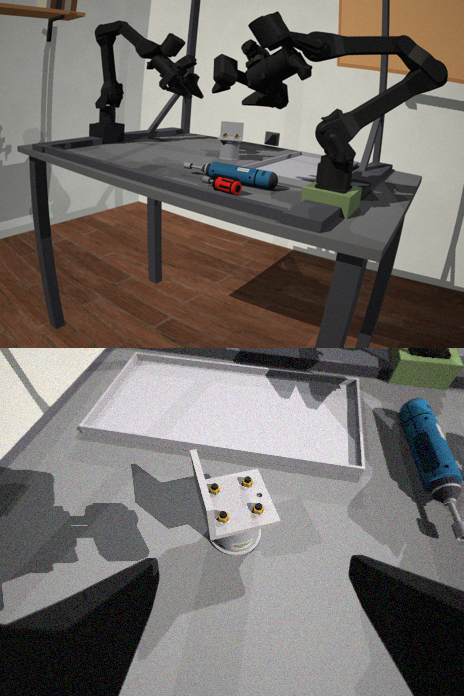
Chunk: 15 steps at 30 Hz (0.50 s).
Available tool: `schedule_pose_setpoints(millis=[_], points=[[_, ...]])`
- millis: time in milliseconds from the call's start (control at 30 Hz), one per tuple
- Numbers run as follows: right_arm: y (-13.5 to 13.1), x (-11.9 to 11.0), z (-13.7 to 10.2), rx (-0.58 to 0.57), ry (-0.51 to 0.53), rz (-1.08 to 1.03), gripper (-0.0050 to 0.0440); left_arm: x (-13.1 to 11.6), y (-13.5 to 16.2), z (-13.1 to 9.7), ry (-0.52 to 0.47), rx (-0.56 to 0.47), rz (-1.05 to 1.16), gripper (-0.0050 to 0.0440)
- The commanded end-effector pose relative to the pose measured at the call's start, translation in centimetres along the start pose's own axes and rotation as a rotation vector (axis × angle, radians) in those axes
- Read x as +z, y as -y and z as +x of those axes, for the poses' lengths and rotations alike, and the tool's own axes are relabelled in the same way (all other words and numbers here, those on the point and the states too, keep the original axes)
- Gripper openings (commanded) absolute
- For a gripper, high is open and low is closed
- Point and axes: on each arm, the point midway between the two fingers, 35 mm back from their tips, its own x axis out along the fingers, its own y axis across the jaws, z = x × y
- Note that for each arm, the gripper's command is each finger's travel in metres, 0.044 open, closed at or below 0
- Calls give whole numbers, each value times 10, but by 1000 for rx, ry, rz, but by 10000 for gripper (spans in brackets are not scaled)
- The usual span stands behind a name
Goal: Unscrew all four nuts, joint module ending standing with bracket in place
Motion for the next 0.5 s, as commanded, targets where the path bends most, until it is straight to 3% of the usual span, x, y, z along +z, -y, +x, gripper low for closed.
schedule_pose_setpoints(millis=[0,467], points=[[0,30,8,-33,85,34,400,13,-1,-4,-52,18,-24,400],[0,33,8,-35,94,40,400,22,8,-5,-237,19,-141,400]])
